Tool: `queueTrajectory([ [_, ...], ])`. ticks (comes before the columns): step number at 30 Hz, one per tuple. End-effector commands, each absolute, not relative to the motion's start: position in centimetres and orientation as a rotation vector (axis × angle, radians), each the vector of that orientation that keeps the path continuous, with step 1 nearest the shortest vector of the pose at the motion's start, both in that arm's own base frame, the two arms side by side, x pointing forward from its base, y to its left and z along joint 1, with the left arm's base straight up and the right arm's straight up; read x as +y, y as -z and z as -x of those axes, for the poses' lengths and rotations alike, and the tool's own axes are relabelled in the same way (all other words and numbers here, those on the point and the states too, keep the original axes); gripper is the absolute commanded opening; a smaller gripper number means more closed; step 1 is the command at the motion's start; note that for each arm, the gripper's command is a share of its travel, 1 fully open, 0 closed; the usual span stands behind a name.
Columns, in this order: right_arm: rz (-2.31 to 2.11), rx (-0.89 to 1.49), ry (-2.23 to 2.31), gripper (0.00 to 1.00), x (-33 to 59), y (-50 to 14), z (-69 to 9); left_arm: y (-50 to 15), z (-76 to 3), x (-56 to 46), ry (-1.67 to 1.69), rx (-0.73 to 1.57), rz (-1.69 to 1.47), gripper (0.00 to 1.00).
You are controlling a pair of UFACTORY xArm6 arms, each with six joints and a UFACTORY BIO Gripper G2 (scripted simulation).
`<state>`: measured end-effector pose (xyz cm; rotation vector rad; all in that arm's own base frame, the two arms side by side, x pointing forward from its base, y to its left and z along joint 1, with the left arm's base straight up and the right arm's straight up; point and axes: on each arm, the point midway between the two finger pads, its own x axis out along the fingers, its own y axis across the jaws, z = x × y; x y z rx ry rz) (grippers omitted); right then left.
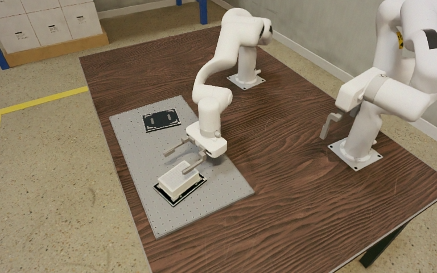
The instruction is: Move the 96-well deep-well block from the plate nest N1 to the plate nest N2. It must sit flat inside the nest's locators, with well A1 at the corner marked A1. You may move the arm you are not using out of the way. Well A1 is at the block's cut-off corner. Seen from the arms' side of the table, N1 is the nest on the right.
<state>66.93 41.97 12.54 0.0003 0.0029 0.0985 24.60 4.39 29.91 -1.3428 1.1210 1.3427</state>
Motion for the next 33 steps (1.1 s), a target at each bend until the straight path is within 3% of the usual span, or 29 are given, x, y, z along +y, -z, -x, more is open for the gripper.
queueTrajectory([
  [1,-0.003,-0.004,0.0,0.37,40.0,-13.8,-66.3,-30.0,-24.6,4.4,-1.342,1.118,1.343,1.0],
  [33,-0.002,-0.004,0.0,0.37,27.6,-18.9,-62.2,-30.0,-24.6,4.4,-1.342,1.118,1.343,1.0],
])
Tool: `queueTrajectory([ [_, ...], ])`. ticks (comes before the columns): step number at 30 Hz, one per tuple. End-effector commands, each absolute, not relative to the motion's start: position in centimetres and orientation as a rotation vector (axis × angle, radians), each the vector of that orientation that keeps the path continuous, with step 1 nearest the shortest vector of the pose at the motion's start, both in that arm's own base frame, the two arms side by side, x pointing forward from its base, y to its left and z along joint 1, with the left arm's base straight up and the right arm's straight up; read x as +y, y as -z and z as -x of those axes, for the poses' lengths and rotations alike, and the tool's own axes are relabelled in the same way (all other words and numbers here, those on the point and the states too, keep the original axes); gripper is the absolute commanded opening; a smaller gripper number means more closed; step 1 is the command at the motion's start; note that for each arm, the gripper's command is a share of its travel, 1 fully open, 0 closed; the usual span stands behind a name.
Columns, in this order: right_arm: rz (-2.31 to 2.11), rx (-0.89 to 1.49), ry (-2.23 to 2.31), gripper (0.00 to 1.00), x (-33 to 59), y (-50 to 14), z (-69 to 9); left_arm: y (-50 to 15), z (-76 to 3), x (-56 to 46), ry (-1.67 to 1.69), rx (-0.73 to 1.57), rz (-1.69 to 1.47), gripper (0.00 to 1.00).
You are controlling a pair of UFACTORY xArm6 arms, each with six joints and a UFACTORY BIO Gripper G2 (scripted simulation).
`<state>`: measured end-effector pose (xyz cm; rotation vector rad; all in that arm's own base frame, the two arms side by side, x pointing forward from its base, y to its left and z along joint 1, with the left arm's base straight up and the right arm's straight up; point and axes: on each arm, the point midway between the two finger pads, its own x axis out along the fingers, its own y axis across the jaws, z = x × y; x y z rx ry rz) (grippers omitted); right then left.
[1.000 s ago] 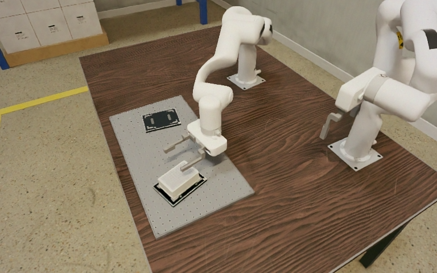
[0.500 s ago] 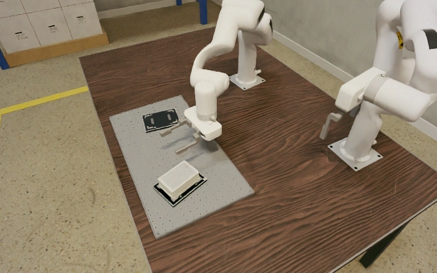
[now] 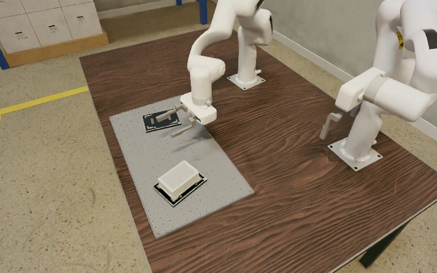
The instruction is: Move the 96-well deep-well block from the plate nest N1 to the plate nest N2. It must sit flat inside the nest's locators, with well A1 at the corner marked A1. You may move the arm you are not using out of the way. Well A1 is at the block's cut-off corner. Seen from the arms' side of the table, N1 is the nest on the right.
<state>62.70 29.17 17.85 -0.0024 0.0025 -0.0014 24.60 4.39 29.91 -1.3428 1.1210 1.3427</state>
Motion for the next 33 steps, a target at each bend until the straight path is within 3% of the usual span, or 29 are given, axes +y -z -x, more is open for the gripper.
queueTrajectory([
  [1,-0.002,-0.004,0.0,0.37,27.1,-19.1,-62.1,-30.0,-24.6,4.4,-1.342,1.118,1.343,1.0],
  [33,-0.001,-0.004,0.0,0.37,14.7,-24.1,-58.0,-30.0,-24.6,4.4,-1.342,1.118,1.343,1.0],
])
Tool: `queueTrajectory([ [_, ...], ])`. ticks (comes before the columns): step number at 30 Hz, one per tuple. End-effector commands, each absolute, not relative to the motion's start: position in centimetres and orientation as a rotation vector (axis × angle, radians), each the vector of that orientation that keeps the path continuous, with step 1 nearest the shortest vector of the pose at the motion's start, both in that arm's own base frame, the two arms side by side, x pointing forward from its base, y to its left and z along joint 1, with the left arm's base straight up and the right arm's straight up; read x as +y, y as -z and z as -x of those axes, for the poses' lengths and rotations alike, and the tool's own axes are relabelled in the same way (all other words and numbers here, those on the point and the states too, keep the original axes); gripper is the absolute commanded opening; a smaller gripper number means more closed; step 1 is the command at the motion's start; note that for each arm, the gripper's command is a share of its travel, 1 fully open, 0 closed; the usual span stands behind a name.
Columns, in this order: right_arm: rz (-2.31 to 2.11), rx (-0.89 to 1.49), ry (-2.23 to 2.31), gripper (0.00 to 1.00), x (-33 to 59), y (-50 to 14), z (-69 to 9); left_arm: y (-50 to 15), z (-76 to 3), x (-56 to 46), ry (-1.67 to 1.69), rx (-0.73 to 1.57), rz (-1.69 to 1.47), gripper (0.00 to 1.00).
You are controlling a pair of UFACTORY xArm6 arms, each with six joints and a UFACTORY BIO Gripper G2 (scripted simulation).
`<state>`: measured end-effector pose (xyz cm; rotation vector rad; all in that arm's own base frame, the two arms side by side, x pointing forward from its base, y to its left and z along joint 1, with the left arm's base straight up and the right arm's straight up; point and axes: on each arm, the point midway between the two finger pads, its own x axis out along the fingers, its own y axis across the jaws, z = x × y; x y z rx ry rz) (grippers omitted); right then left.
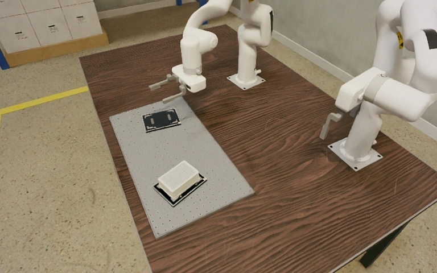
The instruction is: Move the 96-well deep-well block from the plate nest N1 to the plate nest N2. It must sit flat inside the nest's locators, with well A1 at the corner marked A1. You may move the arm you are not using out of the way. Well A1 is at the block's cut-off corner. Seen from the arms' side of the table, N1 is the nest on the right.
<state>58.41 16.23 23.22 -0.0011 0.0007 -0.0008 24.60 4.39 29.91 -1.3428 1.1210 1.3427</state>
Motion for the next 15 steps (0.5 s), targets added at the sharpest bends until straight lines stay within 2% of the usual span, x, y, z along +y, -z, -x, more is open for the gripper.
queueTrajectory([
  [1,-0.001,-0.004,0.0,0.37,14.3,-24.3,-57.8,-30.0,-24.6,4.4,-1.342,1.118,1.343,1.0],
  [15,-0.001,-0.004,0.0,0.37,9.0,-26.5,-56.0,-30.0,-24.6,4.4,-1.342,1.118,1.343,1.0],
])
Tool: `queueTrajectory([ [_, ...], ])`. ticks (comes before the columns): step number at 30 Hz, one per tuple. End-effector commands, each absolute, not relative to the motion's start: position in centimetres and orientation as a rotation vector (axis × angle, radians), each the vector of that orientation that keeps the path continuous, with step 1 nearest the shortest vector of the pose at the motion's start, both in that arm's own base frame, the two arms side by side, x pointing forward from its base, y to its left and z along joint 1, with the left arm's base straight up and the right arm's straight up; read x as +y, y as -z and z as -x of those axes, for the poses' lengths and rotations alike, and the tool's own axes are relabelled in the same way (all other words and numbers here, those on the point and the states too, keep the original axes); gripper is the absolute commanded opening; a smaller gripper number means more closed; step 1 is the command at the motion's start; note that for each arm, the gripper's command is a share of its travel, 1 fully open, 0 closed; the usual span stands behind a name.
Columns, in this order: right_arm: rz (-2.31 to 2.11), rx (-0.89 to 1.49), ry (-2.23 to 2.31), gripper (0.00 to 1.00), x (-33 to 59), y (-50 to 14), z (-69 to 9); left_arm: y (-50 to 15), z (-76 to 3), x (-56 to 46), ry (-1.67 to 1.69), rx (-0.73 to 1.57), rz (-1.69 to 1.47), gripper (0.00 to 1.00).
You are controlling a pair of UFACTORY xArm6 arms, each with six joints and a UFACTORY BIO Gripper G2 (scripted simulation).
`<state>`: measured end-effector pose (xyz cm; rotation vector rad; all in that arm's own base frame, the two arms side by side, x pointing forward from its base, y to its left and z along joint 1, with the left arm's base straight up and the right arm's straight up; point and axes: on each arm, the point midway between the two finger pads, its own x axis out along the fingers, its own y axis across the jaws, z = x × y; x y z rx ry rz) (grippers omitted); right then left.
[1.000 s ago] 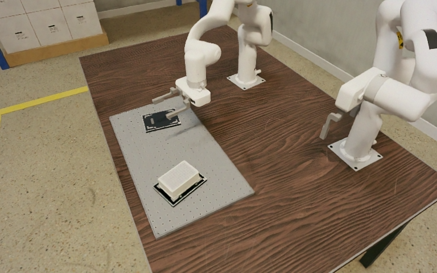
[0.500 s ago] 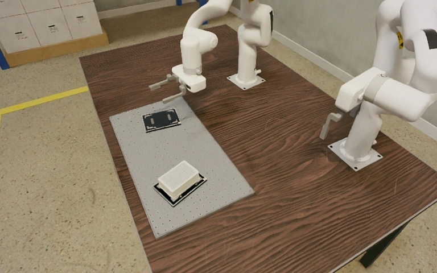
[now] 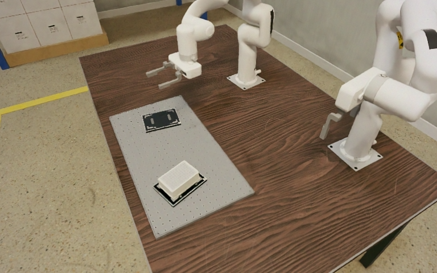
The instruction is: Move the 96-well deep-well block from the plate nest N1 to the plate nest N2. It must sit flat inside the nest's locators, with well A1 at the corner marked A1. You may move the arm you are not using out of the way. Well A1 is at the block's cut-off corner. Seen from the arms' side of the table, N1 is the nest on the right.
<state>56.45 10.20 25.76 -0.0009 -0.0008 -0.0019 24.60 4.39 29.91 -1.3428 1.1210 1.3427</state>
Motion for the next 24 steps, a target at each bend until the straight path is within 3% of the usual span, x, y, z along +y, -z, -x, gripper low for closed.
queueTrajectory([
  [1,-0.001,-0.004,0.0,0.37,8.5,-26.7,-55.9,-30.0,-24.6,4.4,-1.342,1.118,1.343,1.0],
  [24,0.0,-0.004,0.0,0.37,0.0,-30.2,-53.1,-30.0,-24.6,4.4,-1.342,1.118,1.343,1.0],
])
